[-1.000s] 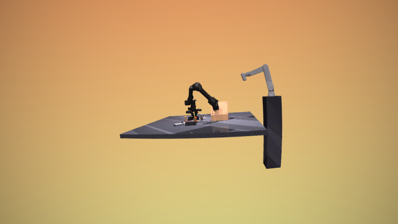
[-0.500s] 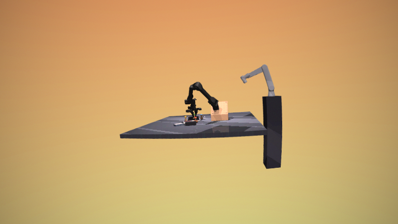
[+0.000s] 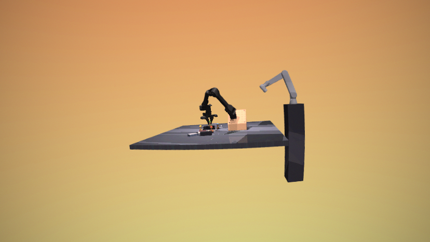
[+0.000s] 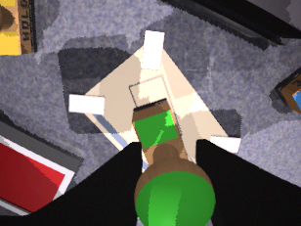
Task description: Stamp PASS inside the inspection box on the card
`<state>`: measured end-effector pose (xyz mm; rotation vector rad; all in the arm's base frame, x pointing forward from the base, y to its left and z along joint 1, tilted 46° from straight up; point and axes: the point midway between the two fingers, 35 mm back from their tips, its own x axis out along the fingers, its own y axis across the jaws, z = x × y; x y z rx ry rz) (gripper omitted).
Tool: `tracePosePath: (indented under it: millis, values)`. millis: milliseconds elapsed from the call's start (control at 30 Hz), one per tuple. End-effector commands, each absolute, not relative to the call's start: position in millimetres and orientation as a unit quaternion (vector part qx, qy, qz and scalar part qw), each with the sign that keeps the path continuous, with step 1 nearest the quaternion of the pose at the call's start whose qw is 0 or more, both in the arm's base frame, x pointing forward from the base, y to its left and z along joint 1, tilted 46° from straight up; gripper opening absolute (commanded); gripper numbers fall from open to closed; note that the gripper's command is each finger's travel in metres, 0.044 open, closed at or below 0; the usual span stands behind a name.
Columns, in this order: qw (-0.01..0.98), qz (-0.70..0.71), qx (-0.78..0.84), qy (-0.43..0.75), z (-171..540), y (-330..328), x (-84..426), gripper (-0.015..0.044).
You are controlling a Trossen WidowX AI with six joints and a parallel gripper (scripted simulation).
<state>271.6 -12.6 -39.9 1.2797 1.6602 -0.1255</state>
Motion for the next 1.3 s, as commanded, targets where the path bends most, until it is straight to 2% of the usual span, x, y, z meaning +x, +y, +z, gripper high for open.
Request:
tracePosePath:
  millis: [0, 533, 1267]
  values:
    - [0.501, -0.053, 0.528, 0.684, -34, -20, 273, 0.0]
    - [0.501, -0.052, 0.528, 0.684, -21, -36, 271, 0.0]
    - [0.504, -0.053, 0.526, 0.683, -82, -106, 308, 0.0]
